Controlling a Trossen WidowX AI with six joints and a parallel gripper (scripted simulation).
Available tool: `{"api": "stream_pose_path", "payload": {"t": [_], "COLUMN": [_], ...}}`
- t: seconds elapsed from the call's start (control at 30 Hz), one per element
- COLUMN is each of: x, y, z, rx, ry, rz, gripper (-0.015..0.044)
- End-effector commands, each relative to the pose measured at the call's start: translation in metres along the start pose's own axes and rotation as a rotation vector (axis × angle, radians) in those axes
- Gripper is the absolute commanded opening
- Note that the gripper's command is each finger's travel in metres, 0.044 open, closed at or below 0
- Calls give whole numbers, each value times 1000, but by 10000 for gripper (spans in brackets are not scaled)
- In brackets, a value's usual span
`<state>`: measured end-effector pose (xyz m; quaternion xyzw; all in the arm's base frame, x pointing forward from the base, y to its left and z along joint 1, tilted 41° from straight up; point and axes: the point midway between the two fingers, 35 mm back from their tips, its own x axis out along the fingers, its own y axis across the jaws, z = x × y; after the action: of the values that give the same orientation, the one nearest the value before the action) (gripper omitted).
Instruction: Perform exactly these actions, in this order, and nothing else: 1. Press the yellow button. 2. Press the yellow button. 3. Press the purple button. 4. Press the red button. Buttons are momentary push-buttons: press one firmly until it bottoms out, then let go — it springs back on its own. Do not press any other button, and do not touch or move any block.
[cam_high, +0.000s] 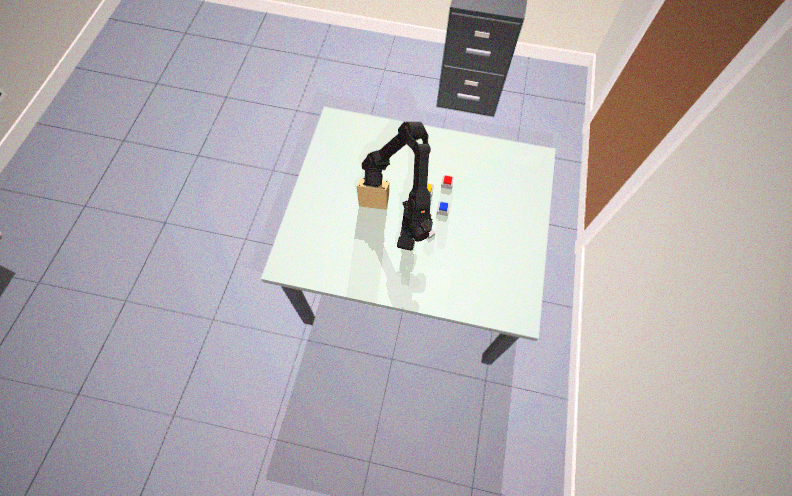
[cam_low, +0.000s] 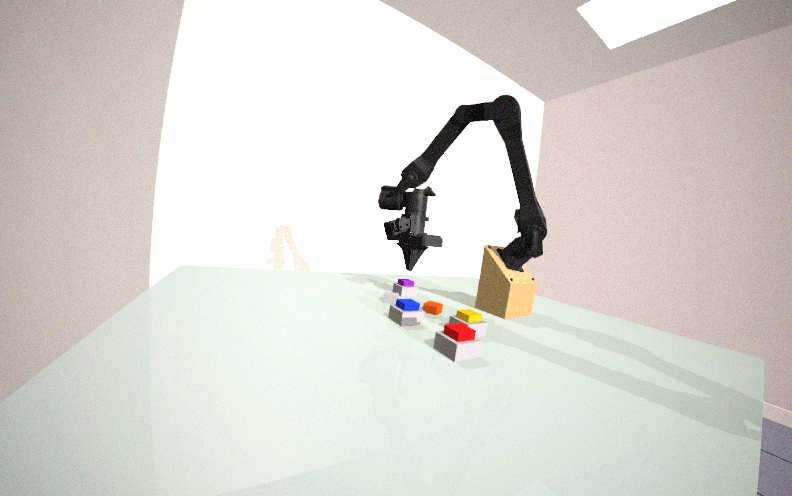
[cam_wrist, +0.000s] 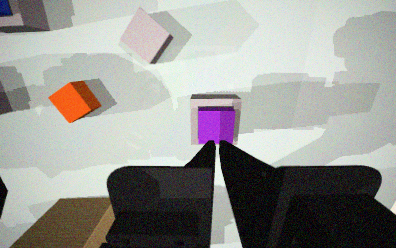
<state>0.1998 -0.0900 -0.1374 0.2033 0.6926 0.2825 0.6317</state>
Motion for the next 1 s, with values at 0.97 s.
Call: {"api": "stream_pose_path", "payload": {"t": [0.97], "x": [37], "y": [-1], "z": [3], "rx": [1], "ry": [-14], "rz": [-5], "gripper": [20]}}
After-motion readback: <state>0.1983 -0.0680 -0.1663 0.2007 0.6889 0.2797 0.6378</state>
